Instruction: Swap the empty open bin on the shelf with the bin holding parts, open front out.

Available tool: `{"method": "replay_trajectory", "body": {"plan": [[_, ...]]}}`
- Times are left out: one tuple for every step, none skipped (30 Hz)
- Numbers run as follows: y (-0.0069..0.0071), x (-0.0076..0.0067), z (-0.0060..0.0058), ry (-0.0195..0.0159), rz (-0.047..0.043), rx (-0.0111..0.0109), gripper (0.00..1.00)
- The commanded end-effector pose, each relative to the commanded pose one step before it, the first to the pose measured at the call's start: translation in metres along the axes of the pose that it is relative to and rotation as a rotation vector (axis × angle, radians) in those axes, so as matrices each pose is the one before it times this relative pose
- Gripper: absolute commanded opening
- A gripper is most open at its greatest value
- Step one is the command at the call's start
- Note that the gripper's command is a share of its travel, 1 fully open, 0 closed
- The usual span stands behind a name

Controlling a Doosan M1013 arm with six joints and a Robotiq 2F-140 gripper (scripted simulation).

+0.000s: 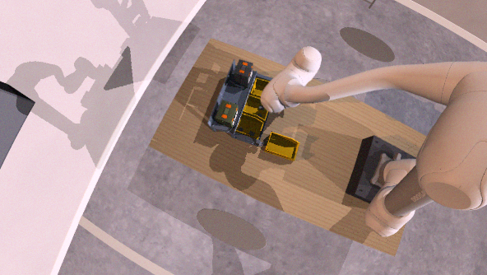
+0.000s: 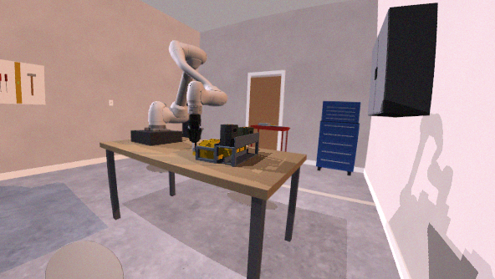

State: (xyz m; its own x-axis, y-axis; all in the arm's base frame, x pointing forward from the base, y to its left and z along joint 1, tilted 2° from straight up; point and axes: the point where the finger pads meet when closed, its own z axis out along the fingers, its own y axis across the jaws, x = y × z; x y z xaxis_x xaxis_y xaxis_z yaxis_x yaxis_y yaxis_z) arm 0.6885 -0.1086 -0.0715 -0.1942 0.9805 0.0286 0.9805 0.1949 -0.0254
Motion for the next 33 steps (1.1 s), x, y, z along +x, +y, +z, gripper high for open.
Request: {"method": "replay_trajectory", "body": {"plan": [[0.00117, 0.00348, 0.00348, 0.00502, 0.00477, -0.00096, 0.10], [0.00000, 0.00000, 0.00000, 0.00000, 0.00000, 0.00000, 0.10], [0.00000, 0.00000, 0.00000, 0.00000, 0.00000, 0.00000, 0.10], [0.00000, 0.00000, 0.00000, 0.00000, 0.00000, 0.00000, 0.10], [0.00000, 0.00000, 0.00000, 0.00000, 0.00000, 0.00000, 0.10], [0.00000, 0.00000, 0.00000, 0.00000, 0.00000, 0.00000, 0.10], [0.00000, 0.00000, 0.00000, 0.00000, 0.00000, 0.00000, 0.10], [0.00000, 0.00000, 0.00000, 0.00000, 0.00000, 0.00000, 0.10], [0.00000, 0.00000, 0.00000, 0.00000, 0.00000, 0.00000, 0.10], [0.00000, 0.00000, 0.00000, 0.00000, 0.00000, 0.00000, 0.10], [0.00003, 0.00000, 0.00001, 0.00000, 0.00000, 0.00000, 0.10], [0.00017, 0.00000, 0.00003, 0.00000, 0.00000, 0.00000, 0.10], [0.00000, 0.00000, 0.00000, 0.00000, 0.00000, 0.00000, 0.10], [0.00000, 0.00000, 0.00000, 0.00000, 0.00000, 0.00000, 0.10], [0.00041, 0.00000, 0.00008, 0.00000, 0.00000, 0.00000, 0.10], [0.00070, 0.00000, 0.00014, 0.00000, 0.00000, 0.00000, 0.10], [0.00101, -0.00001, 0.00021, 0.00000, 0.00000, 0.00000, 0.10], [0.00129, -0.00001, 0.00027, 0.00000, 0.00000, 0.00000, 0.10], [0.00152, -0.00001, 0.00031, 0.00000, 0.00000, 0.00000, 0.10], [0.00169, -0.00001, 0.00034, 0.00000, 0.00000, 0.00000, 0.10], [0.00178, -0.00001, 0.00036, 0.00000, 0.00000, 0.00000, 0.10], [0.00178, -0.00002, 0.00036, 0.00000, 0.00000, 0.00000, 0.10], [0.00169, -0.00001, 0.00034, 0.00000, 0.00000, 0.00000, 0.10], [0.00152, -0.00001, 0.00031, 0.00000, 0.00000, 0.00000, 0.10], [0.00129, -0.00001, 0.00026, 0.00000, 0.00000, 0.00000, 0.10], [0.00101, -0.00001, 0.00020, 0.00000, 0.00000, 0.00000, 0.10], [0.00070, 0.00000, 0.00014, 0.00000, 0.00000, 0.00000, 0.10], [0.00041, 0.00000, 0.00008, 0.00000, 0.00000, 0.00000, 0.10], [0.00017, 0.00000, 0.00004, 0.00000, 0.00000, 0.00000, 0.10], [0.00000, 0.00000, 0.00000, 0.00000, 0.00000, 0.00000, 0.10], [0.00000, 0.00000, 0.00000, 0.00000, 0.00000, 0.00000, 0.10], [0.00003, 0.00000, 0.00001, 0.00000, 0.00000, 0.00000, 0.10], [0.00000, 0.00000, 0.00000, 0.00000, 0.00000, 0.00000, 0.10]]}}
